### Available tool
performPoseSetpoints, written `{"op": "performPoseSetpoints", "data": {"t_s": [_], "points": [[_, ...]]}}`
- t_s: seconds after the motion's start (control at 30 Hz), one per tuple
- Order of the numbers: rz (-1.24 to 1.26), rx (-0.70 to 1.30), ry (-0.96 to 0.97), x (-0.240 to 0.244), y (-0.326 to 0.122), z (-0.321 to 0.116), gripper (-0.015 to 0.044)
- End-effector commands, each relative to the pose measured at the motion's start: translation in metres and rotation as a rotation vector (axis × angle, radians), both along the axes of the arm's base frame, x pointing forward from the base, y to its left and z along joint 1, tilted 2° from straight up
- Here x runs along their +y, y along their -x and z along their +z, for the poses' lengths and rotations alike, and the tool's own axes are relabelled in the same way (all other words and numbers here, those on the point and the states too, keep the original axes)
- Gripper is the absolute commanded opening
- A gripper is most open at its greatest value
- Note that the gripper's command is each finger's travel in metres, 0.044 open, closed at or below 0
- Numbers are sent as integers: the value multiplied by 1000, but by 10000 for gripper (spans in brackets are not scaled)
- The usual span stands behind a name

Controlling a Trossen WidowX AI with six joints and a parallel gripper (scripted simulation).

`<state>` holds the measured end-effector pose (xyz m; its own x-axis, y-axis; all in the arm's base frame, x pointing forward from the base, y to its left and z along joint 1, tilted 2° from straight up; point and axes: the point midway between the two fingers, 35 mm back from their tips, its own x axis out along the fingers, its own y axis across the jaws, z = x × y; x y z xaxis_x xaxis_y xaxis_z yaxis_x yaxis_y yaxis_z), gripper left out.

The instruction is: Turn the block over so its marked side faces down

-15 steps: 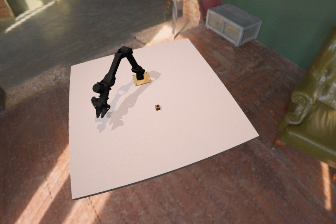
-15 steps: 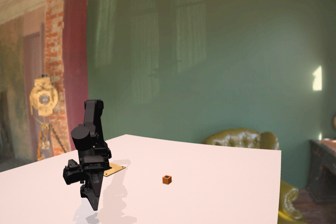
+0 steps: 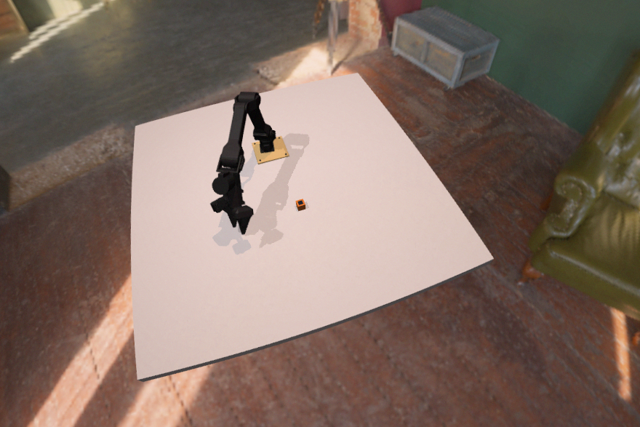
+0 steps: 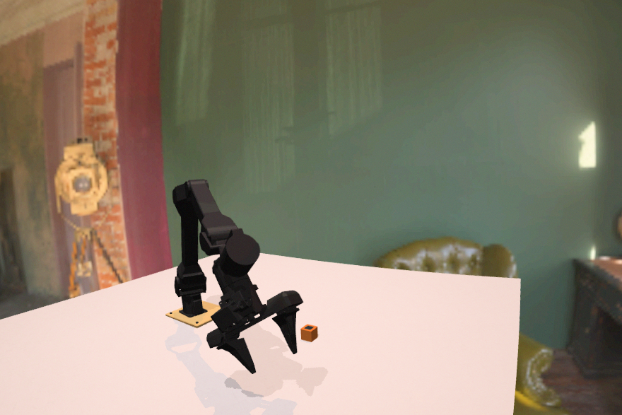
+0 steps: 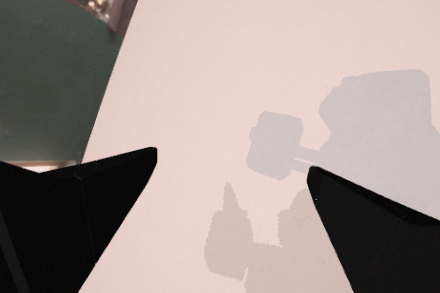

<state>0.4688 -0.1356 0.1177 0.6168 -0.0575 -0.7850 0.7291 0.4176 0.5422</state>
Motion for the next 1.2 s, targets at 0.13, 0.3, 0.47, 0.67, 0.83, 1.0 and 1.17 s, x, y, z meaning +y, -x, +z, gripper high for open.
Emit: {"op": "performPoseSetpoints", "data": {"t_s": [0.13,0.3,0.47,0.67,0.83,1.0,1.17], "points": [[612,315,196,134,26,-3,440],[1018,489,307,201,71,4,440],[1251,580,366,231,101,12,440],[1252,580,365,234,105,12,440],[1252,580,365,235,104,-21,440],[1252,580,365,235,104,-27,440],[1252,580,365,236,103,-39,440]]}}
